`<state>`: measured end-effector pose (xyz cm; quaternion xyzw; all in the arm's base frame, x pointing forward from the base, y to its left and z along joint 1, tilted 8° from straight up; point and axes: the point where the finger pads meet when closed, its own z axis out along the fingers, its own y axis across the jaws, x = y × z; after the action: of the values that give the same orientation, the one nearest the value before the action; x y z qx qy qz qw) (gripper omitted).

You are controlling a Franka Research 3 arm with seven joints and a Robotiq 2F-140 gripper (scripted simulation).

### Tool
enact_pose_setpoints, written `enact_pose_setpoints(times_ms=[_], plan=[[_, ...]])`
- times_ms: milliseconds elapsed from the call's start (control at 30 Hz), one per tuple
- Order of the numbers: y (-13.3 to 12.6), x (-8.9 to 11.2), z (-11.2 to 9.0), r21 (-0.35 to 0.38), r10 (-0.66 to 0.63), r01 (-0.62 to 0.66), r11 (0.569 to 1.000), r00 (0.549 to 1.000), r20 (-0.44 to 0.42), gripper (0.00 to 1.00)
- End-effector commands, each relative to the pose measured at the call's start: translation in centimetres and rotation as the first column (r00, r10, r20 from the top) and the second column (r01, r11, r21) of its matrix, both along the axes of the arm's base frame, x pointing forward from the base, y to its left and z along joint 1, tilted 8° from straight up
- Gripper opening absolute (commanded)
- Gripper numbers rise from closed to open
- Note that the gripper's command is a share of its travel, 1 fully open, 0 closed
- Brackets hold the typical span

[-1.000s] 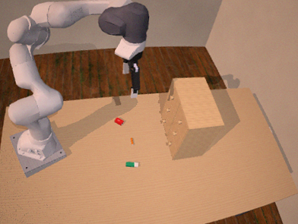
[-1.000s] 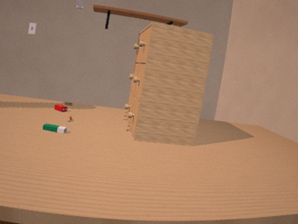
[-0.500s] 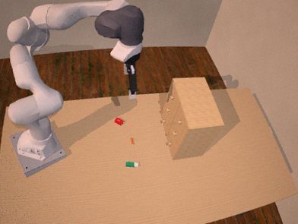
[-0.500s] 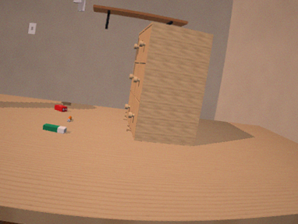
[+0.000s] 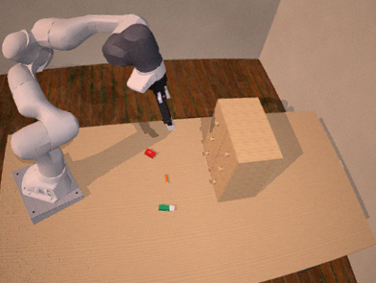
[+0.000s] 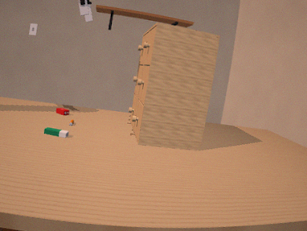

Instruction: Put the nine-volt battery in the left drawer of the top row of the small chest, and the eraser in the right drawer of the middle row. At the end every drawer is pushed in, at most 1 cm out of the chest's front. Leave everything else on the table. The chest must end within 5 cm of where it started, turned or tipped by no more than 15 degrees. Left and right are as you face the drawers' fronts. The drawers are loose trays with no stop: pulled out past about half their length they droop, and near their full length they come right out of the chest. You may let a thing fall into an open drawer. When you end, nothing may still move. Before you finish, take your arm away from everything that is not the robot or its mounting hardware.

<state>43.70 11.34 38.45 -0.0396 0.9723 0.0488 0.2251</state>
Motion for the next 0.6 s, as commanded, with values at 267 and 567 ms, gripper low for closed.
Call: enact_pose_setpoints(times_ms=[267, 567], plan=[[0.4, 5.3, -2.2, 0.026, -0.019, 0.009, 1.0, 0.906, 0.422, 1.0], [0.7, 7.0, -3.5, 0.047, -0.039, 0.015, 0.999, 0.829, 0.558, 1.0]])
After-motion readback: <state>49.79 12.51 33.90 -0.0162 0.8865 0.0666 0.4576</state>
